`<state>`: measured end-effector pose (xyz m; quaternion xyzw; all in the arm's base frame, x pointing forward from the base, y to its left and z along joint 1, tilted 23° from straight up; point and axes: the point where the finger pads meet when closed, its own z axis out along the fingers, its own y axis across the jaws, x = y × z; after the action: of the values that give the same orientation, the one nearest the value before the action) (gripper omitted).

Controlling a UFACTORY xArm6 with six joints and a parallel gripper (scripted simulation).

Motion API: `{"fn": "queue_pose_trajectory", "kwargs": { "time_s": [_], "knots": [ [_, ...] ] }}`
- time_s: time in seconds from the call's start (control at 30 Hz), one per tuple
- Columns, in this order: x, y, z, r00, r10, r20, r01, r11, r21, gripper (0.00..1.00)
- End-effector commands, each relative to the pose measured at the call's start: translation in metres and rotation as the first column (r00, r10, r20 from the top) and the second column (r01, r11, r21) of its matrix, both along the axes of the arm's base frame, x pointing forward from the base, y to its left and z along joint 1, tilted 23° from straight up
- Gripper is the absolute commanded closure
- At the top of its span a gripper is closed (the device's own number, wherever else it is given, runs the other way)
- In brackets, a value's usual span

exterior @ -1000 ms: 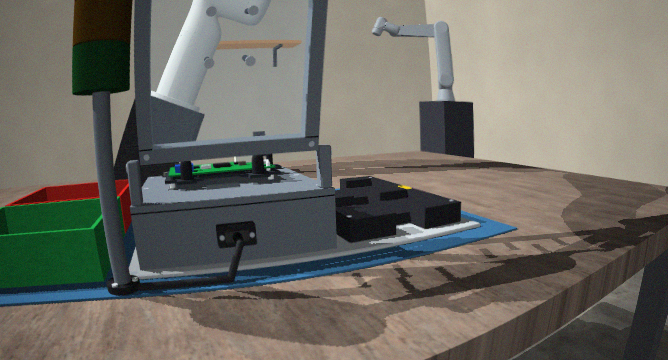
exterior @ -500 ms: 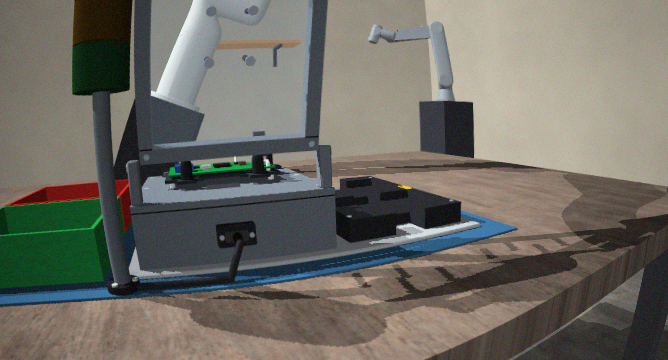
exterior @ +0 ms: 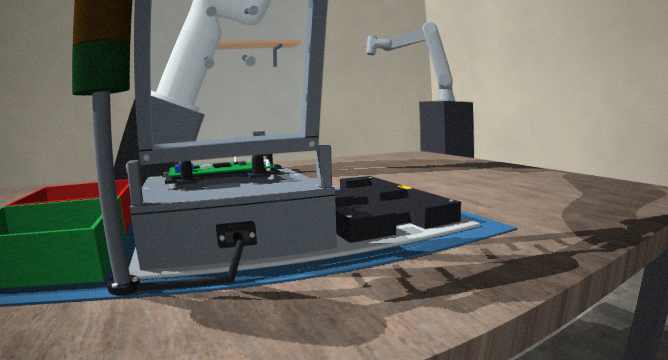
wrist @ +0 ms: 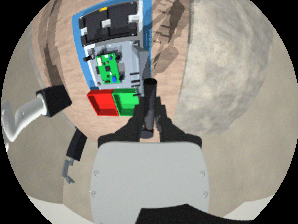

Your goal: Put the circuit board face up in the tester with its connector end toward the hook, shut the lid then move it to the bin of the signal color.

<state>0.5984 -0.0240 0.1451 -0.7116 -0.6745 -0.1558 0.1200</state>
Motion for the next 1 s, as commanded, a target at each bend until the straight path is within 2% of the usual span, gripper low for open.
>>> {"fn": "queue_pose_trajectory", "kwargs": {
  "time_s": [0.0, 0.97],
  "knots": [
    [0.0, -0.001, 0.002, 1.0, -0.001, 0.004, 0.001, 1.0, -0.001, 1.0],
    [-0.016, -0.001, 0.005, 1.0, -0.001, 0.004, 0.001, 1.0, -0.001, 1.0]
  ]
}}
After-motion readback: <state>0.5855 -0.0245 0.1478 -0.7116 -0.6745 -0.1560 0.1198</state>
